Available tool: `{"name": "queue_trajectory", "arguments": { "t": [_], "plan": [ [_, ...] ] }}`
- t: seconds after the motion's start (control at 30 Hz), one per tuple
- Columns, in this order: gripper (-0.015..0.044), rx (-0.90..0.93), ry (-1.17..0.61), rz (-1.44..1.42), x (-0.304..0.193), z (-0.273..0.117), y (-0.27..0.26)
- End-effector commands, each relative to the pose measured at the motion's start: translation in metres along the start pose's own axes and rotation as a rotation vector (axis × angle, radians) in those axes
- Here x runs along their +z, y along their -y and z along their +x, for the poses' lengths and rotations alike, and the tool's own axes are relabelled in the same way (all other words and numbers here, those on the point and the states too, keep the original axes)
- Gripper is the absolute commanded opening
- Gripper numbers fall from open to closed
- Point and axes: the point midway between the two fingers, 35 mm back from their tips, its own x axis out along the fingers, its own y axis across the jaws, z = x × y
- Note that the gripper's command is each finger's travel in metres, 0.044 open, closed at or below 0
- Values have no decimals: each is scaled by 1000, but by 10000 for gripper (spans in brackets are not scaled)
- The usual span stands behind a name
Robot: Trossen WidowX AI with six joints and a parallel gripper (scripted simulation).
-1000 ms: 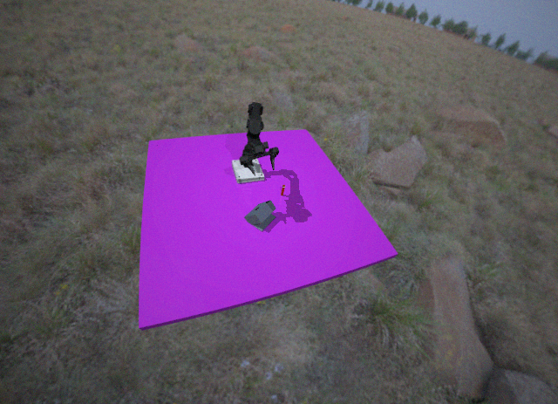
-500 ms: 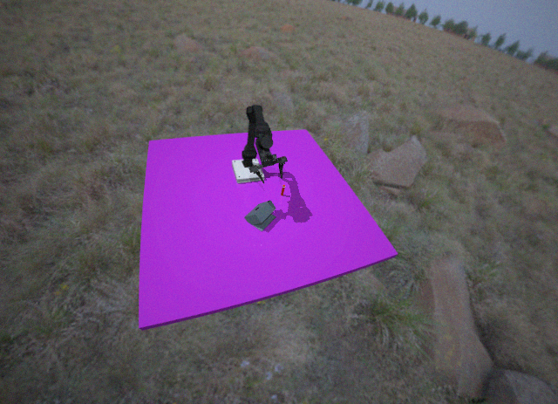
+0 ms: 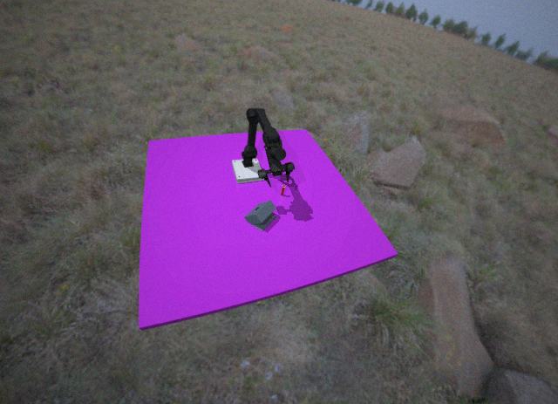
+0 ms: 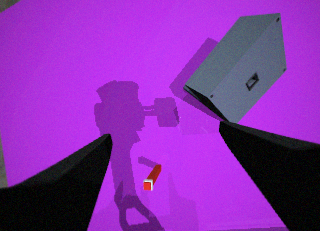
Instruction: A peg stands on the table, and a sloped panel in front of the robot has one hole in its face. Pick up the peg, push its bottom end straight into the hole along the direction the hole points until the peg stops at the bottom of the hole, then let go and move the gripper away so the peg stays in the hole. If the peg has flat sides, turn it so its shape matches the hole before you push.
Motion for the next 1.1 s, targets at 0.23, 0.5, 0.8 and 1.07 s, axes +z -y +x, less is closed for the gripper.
{"name": "queue_trajectory", "arguments": {
  "t": [0.23,0.5,0.8,1.07],
  "plan": [
    [440,-71,-162,19,-39,25,-22],
    [440,-136,-261,15,-68,38,-34],
    [440,-231,-362,-4,-100,50,-44],
    [440,-286,-406,-21,-117,54,-48]
  ]
}}
